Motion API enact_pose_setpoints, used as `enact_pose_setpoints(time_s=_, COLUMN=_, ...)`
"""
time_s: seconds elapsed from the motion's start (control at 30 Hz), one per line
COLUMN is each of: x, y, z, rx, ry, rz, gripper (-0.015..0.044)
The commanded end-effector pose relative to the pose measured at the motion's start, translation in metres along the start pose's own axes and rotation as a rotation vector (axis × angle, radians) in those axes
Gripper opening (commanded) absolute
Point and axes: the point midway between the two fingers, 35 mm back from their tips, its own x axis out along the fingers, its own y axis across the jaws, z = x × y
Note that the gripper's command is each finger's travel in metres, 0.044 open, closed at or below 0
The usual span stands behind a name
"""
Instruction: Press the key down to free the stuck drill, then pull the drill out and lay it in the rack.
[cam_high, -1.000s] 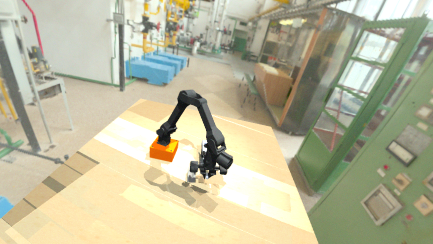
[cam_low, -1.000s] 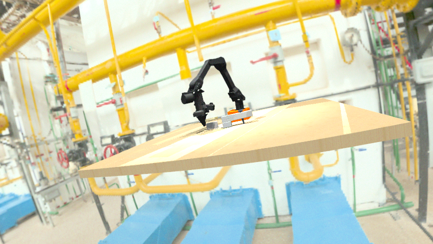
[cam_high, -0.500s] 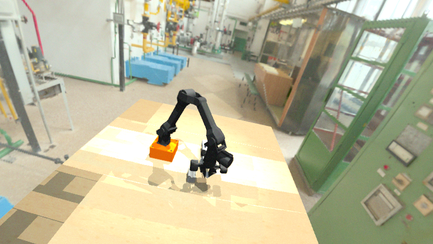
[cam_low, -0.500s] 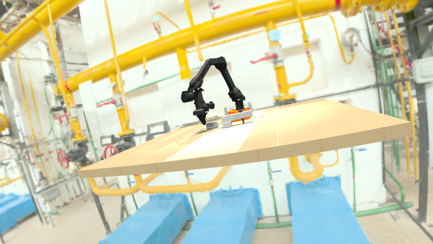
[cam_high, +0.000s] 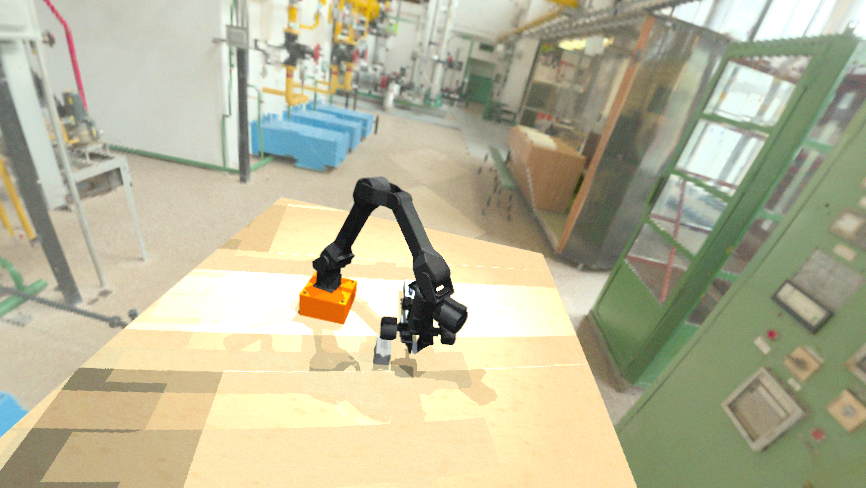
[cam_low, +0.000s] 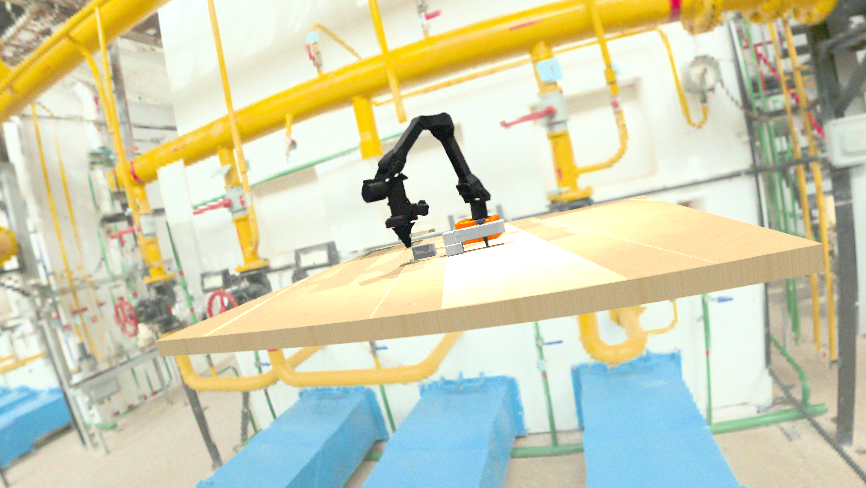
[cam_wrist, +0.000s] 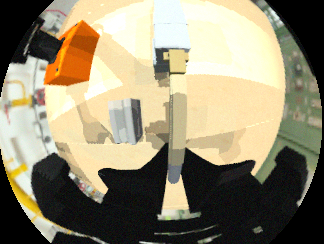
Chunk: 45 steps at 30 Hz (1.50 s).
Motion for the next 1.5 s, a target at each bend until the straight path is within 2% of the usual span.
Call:
enact_pose_setpoints(time_s=0.0, x=-0.003, y=0.0, z=-0.001, rx=-0.001, ry=0.005, rz=0.0, gripper=0.0)
enact_pose_setpoints(time_s=0.53, x=-0.009, y=0.002, z=-0.002, rx=-0.001, ry=0.005, rz=0.0, gripper=0.0)
enact_pose_setpoints(time_s=1.47, x=-0.007, y=0.055, z=-0.016, rx=-0.001, ry=0.006, rz=0.005, gripper=0.0)
